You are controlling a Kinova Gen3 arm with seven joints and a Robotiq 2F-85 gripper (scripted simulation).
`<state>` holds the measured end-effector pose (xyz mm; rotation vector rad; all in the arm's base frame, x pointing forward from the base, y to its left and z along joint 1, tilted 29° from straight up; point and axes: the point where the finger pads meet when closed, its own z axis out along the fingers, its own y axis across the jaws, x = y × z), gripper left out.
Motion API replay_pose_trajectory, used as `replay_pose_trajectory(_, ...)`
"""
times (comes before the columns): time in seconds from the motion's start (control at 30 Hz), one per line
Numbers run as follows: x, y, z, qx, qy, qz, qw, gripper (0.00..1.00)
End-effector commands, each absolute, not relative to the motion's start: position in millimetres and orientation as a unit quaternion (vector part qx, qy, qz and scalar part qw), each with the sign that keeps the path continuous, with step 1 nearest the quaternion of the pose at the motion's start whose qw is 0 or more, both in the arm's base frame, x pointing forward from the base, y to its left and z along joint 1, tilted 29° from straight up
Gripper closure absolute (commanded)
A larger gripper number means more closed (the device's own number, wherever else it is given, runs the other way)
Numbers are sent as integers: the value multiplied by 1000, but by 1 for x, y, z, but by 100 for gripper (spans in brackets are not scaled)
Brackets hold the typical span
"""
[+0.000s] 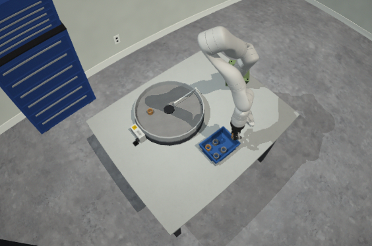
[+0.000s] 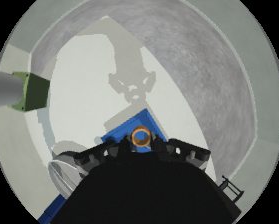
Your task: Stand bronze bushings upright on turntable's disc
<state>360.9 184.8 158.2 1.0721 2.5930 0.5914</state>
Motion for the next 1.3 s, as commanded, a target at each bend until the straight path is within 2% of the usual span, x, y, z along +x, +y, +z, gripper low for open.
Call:
replay_pose_trajectory(0.0, 363, 179, 163, 375, 893, 203, 142, 100)
replay_pose_trajectory(1.27, 361, 178, 168, 375, 893, 203, 142, 100)
